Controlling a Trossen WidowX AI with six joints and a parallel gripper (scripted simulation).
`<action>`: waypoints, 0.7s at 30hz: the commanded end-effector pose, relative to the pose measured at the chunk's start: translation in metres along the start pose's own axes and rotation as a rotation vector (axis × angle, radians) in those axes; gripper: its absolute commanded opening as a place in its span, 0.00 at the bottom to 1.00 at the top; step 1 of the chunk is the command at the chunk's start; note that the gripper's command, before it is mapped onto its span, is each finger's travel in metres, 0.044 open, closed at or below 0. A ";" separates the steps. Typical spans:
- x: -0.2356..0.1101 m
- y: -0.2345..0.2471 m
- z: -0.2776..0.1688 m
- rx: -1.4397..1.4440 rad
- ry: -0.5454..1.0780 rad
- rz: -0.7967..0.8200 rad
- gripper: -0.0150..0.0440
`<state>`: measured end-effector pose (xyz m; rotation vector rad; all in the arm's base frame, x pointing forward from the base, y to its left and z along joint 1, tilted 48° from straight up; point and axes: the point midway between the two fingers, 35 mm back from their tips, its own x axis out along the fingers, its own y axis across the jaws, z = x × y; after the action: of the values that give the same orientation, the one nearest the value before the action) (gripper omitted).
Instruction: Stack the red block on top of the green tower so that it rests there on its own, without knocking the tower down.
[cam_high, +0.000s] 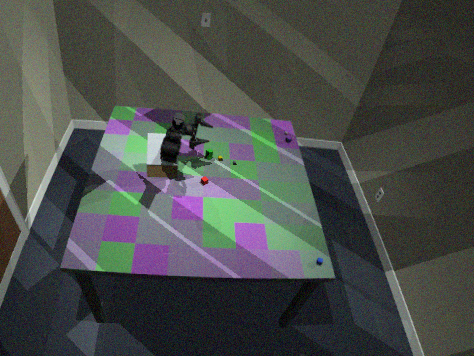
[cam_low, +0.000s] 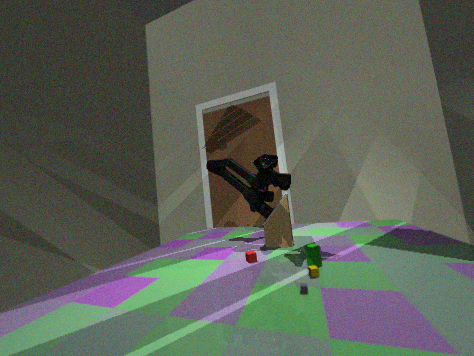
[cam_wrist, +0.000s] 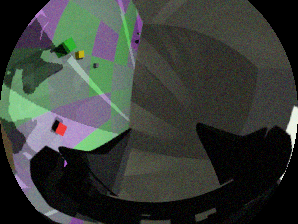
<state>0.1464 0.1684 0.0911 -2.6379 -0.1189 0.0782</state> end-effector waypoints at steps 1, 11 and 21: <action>0.001 0.000 0.001 0.002 -0.003 0.000 0.98; 0.032 0.005 0.019 0.120 -0.050 0.115 1.00; 0.071 0.043 0.027 0.324 -0.061 0.396 1.00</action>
<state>0.2027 0.1626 0.0533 -2.4011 0.2223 0.2529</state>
